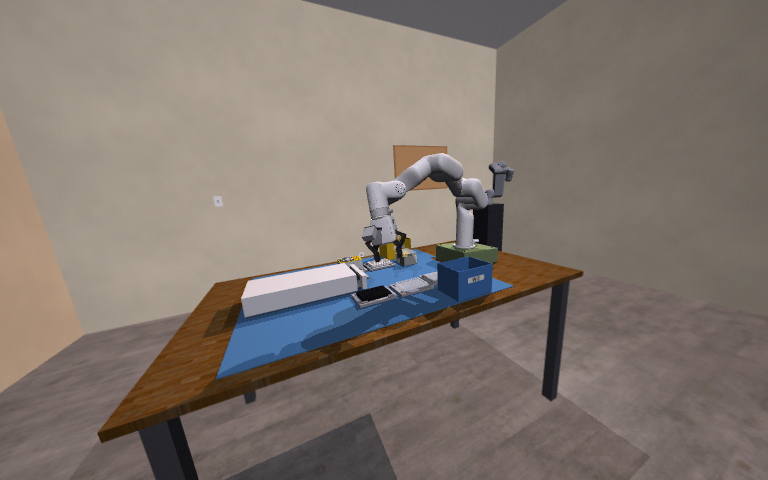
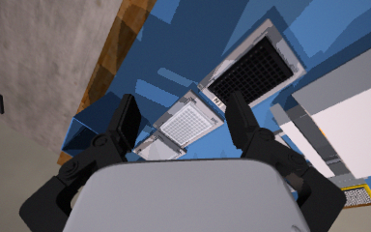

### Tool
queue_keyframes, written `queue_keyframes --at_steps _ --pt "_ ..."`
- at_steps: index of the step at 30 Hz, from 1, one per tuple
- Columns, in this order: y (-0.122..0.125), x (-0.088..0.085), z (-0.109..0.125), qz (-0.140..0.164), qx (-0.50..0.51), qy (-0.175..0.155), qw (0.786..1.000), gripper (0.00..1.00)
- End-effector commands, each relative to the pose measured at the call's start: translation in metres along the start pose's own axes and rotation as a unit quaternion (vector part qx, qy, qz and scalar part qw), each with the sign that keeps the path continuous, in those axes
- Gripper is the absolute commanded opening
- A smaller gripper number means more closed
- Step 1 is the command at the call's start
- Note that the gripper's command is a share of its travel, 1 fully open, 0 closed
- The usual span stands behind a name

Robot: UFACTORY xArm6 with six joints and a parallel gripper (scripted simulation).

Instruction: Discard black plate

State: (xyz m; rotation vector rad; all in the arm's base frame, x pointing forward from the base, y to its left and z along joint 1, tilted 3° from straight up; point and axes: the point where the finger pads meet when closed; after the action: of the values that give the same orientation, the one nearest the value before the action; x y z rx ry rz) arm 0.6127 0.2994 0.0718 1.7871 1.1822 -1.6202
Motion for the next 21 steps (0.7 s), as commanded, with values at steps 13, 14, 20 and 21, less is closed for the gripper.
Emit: queue_keyframes --at_steps 13,14,20,21 --pt "0.015 -0.039 0.042 0.025 0.067 -0.015 0.997 1.00" --pt "0.016 -0.042 0.046 0.025 0.067 -0.016 0.997 1.00" --pt "0.019 -0.053 0.060 0.036 0.097 -0.024 0.994 1.00" --pt "0.019 -0.056 0.064 0.036 0.097 -0.024 0.994 1.00"
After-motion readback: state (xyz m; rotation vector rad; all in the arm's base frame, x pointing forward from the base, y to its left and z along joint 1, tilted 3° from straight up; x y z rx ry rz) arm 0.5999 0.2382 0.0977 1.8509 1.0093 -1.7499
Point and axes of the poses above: the point where the finger pads meet when closed, its own x axis out along the fingers, its own y axis across the jaws, z = x × y, and after that the axes turned 12 degrees about -x, right-handed
